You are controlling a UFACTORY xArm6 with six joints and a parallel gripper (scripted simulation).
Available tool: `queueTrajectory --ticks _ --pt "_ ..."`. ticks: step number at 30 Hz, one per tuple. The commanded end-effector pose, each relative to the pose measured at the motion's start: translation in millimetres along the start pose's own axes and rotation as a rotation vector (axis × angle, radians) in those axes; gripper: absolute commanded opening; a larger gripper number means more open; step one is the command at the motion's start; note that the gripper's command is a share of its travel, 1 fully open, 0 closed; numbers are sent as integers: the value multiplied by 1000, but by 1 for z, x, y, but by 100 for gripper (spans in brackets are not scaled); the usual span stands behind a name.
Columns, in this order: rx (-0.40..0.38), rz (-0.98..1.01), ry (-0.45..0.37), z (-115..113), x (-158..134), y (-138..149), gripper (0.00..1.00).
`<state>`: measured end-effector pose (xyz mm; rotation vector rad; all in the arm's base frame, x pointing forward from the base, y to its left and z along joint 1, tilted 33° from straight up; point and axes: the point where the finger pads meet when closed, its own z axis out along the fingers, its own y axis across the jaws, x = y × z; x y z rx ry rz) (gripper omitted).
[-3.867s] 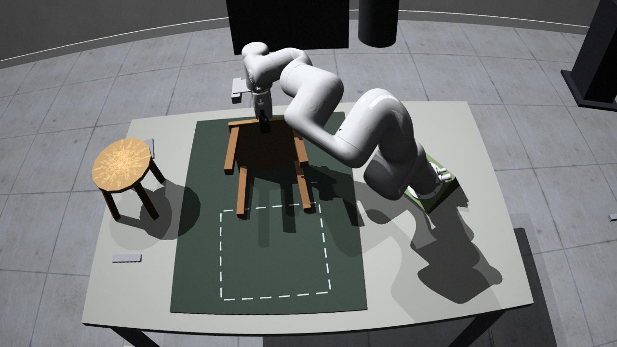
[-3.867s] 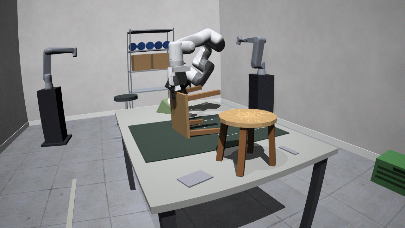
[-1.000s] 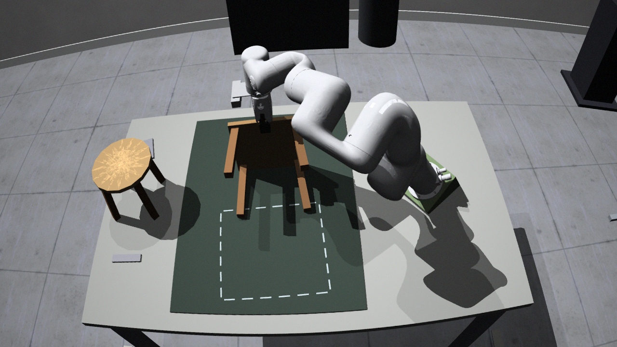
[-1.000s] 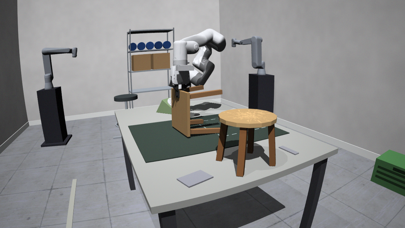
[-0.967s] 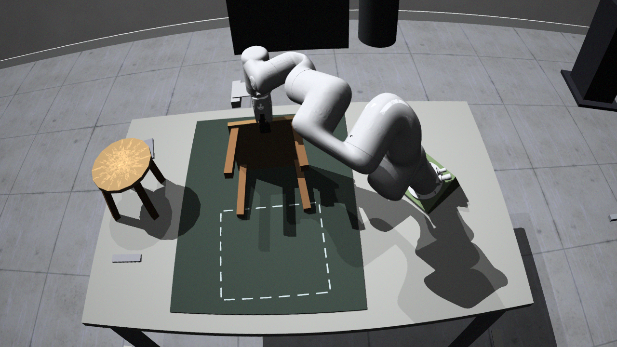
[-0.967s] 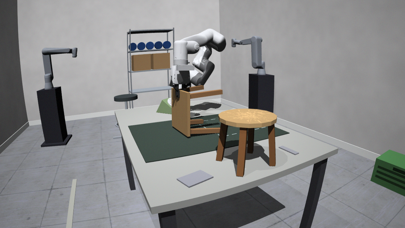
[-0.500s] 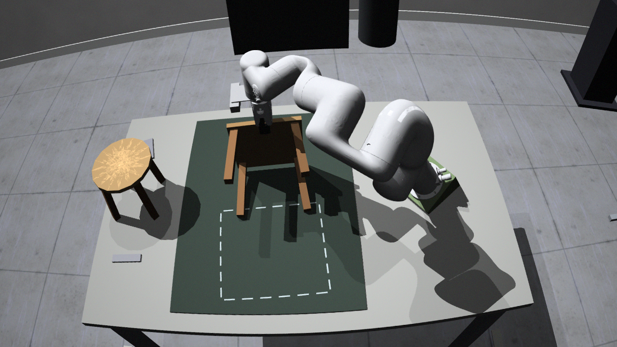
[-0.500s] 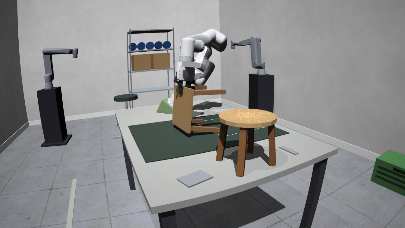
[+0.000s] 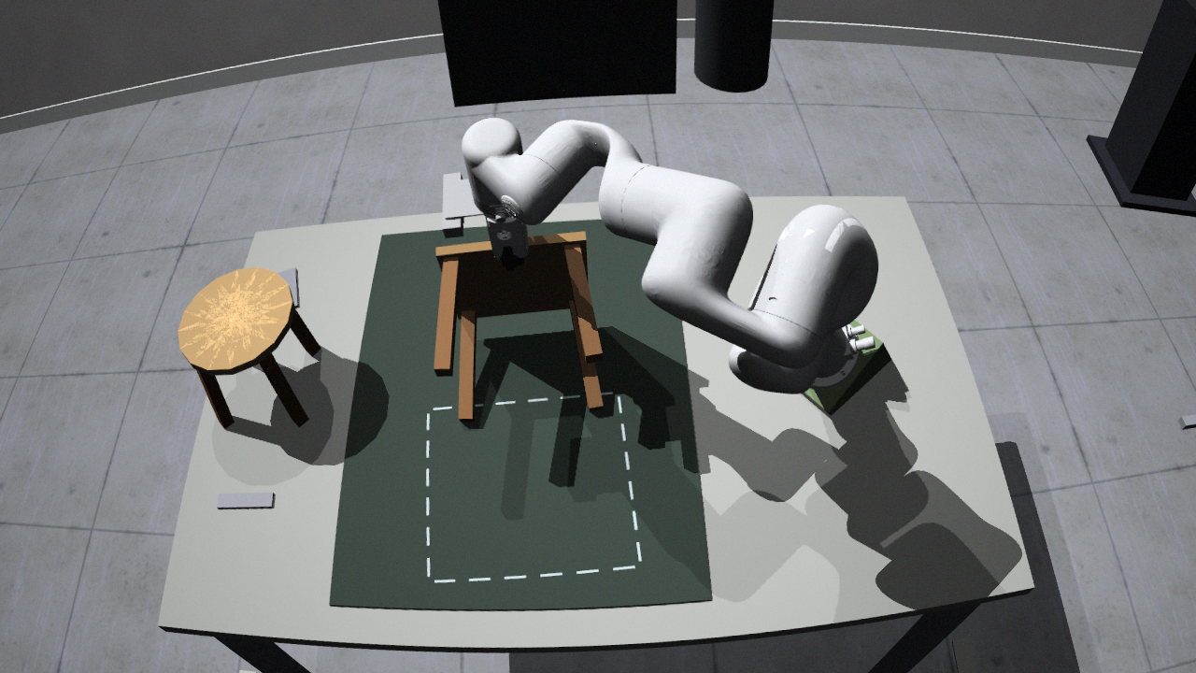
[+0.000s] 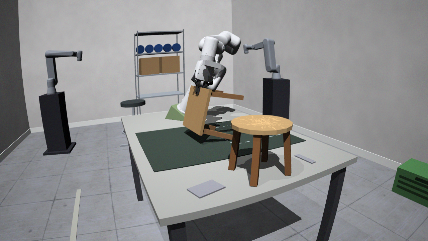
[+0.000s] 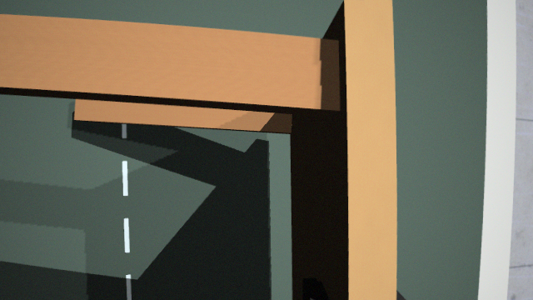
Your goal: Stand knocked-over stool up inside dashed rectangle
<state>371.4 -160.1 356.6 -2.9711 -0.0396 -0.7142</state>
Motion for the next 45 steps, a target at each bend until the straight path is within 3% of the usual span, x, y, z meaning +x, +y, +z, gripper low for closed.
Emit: queueTrajectory --ticks 1,8,23,25,40,45 --pt "-51 0 0 -10 1 -10 21" --pt "-122 0 0 -22 1 -26 21" --pt "-355 0 0 -54 1 -84 21" --pt "-355 0 0 -54 1 -84 21" --pt "-598 1 0 -72 1 -151 21" --pt "-645 1 0 -74 1 -165 21"
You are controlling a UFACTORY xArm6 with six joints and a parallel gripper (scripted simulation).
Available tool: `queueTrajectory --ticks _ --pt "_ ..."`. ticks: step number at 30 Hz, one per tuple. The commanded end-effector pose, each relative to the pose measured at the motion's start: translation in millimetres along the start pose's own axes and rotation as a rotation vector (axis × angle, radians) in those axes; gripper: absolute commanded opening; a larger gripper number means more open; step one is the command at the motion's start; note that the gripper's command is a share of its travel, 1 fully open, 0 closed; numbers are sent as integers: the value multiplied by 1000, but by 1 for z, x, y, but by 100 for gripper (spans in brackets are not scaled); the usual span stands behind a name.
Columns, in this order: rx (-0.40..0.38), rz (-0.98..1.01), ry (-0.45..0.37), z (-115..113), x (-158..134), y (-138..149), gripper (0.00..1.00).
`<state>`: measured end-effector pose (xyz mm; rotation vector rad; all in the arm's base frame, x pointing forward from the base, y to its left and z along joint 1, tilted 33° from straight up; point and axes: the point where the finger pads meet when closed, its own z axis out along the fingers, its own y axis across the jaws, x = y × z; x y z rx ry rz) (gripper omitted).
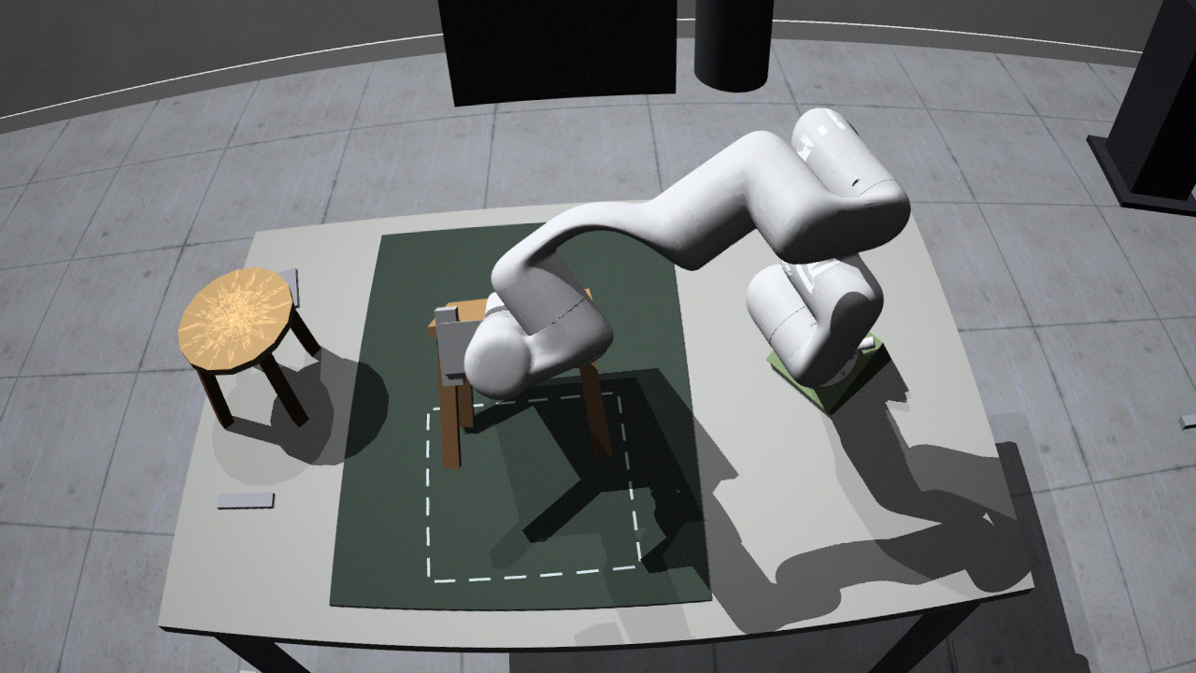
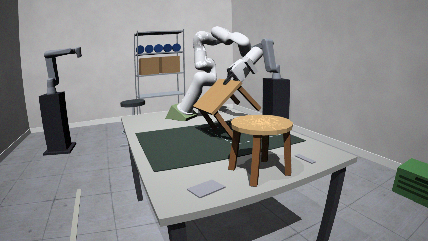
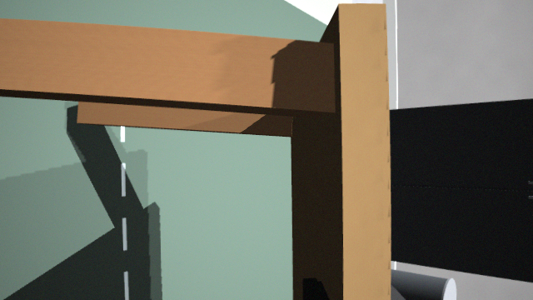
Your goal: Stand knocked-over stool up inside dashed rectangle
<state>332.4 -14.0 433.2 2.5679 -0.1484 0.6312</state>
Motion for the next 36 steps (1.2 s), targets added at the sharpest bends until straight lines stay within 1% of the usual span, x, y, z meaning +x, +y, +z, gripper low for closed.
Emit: queueTrajectory --ticks 1,12,14,29,31,36 --pt "-66 1 -9 -10 0 -12 21" --pt "-226 1 -9 -36 0 -50 21" --pt "-226 1 -9 -36 0 -50 21" --pt "-398 0 -9 -56 1 -95 21" --pt "-398 0 -9 -56 1 -95 21" --pt "-441 0 -9 -60 1 -107 21"
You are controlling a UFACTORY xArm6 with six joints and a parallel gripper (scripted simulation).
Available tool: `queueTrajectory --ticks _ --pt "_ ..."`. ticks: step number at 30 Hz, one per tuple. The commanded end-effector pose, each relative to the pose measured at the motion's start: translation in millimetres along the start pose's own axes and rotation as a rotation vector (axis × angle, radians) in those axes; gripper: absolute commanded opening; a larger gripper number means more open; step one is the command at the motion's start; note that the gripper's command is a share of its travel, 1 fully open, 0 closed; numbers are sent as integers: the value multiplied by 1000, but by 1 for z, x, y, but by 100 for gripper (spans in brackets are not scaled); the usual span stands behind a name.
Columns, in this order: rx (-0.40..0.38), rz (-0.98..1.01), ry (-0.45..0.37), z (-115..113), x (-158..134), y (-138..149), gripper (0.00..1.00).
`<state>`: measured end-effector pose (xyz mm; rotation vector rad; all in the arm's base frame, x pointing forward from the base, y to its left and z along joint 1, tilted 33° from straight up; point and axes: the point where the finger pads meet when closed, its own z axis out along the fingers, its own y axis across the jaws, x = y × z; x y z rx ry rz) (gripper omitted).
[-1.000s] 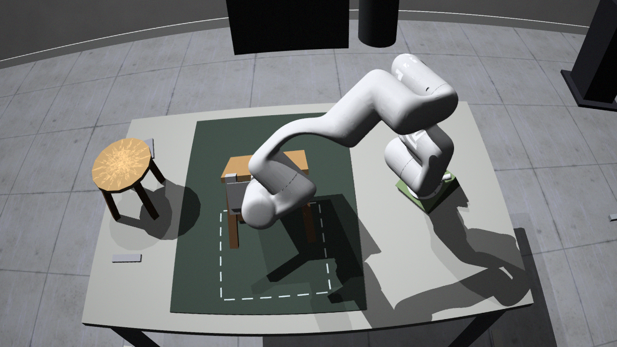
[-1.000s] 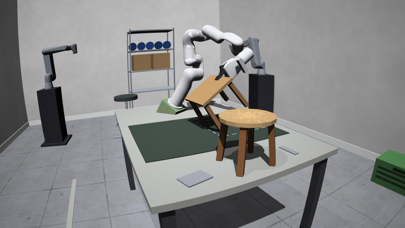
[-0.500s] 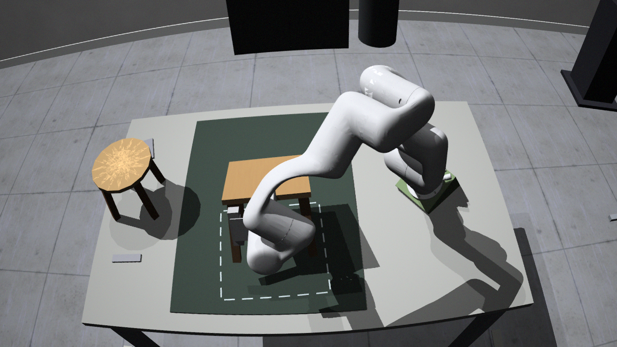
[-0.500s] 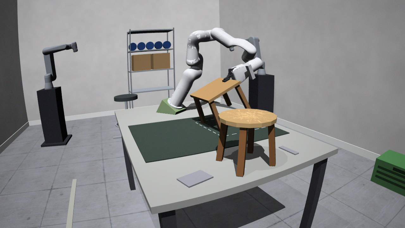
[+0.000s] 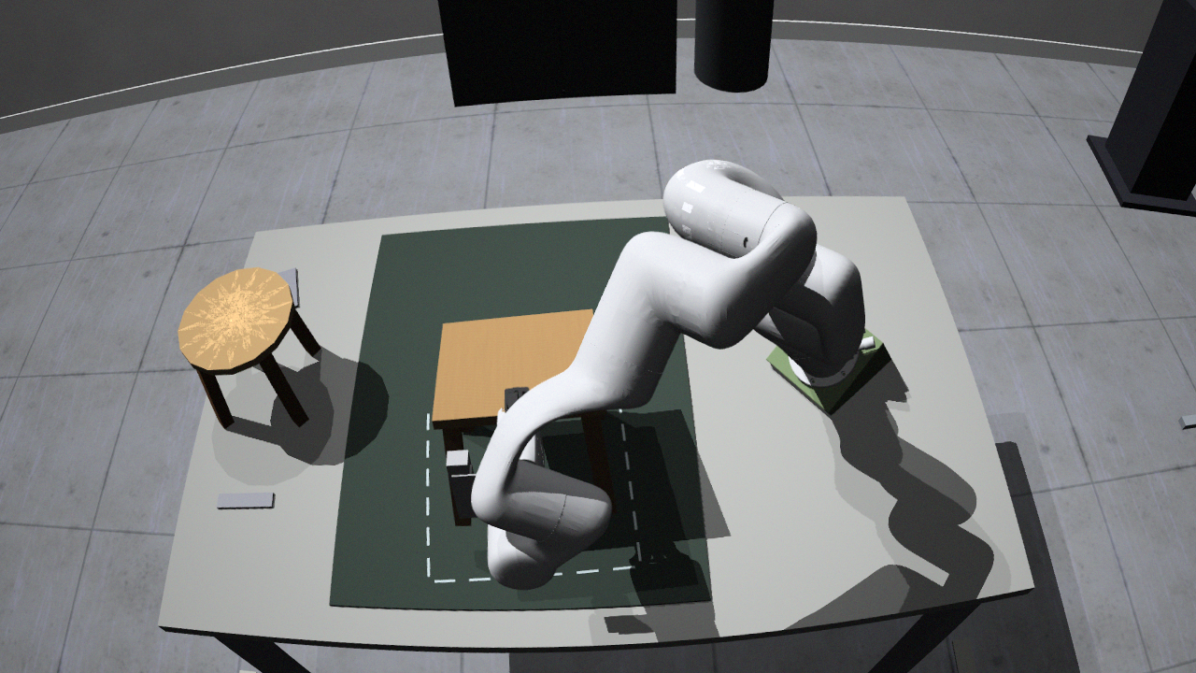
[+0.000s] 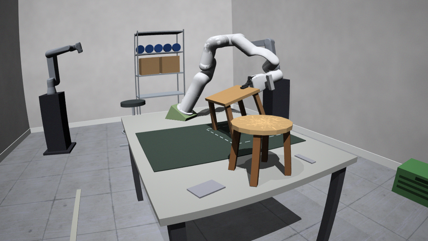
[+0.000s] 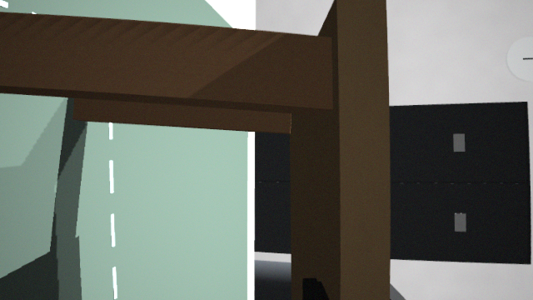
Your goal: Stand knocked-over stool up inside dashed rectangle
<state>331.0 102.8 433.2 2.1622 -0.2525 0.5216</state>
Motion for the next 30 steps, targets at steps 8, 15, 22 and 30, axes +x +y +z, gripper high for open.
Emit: queueTrajectory --ticks 8,15,22,30 --pt "-71 3 0 -14 1 -15 21" --pt "-95 3 0 -19 1 -20 21" --pt "-117 3 0 -22 1 -25 21" --pt "-126 3 0 -24 1 -28 21"
